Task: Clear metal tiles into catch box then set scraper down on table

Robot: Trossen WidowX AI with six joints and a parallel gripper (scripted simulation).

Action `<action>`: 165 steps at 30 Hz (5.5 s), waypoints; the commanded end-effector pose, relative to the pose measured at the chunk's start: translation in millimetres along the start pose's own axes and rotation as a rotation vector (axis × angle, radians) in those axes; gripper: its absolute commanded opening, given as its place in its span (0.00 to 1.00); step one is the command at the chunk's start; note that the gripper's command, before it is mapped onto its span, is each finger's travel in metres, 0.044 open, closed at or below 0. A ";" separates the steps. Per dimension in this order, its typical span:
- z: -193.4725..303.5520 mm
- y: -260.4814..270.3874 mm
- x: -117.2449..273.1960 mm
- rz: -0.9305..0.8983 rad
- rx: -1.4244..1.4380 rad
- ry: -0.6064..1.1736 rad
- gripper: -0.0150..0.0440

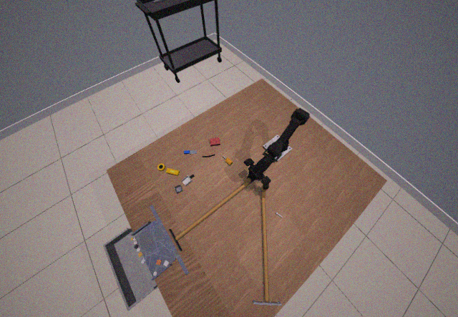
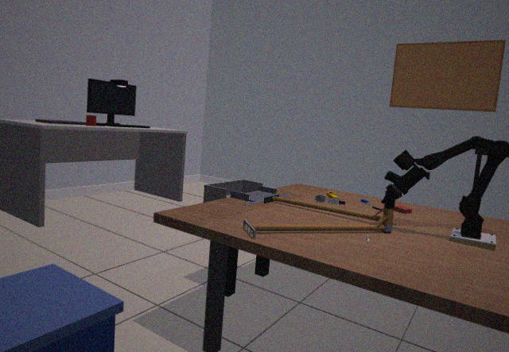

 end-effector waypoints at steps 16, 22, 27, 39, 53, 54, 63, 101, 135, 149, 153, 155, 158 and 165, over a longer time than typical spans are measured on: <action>-22.5 1.1 -25.5 -0.001 0.009 -0.004 0.25; -28.4 -0.2 -31.5 -0.002 0.009 -0.007 0.25; -30.6 0.6 -33.5 -0.003 0.009 -0.008 0.25; -41.9 5.5 -41.9 -0.003 0.009 -0.009 0.25; -55.1 11.0 -53.2 -0.004 0.009 -0.011 0.25; -56.1 11.3 -54.1 -0.004 0.009 -0.011 0.25; -61.9 13.2 -58.8 -0.004 0.009 -0.011 0.25; -104.7 16.2 -86.7 -0.004 0.009 -0.015 0.25; -138.9 14.5 -116.2 -0.004 0.009 -0.019 0.25; -141.4 12.6 -121.2 -0.001 0.007 -0.010 0.25; -141.4 12.6 -121.3 -0.001 0.007 -0.011 0.25; -141.7 12.4 -121.5 -0.001 0.007 -0.012 0.25; -142.6 12.1 -122.2 -0.002 0.008 -0.015 0.25; -139.7 12.6 -117.2 -0.002 0.008 -0.015 0.25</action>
Point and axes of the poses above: the point midway between the two fingers, 35 mm back from their tips, its own x axis back along the fingers, its own y axis across the jaws, z = x × y, the point moved 6 cm from there along x, back along the fingers, and after that the axes turned 4 degrees about -x, right-handed, at the moved point
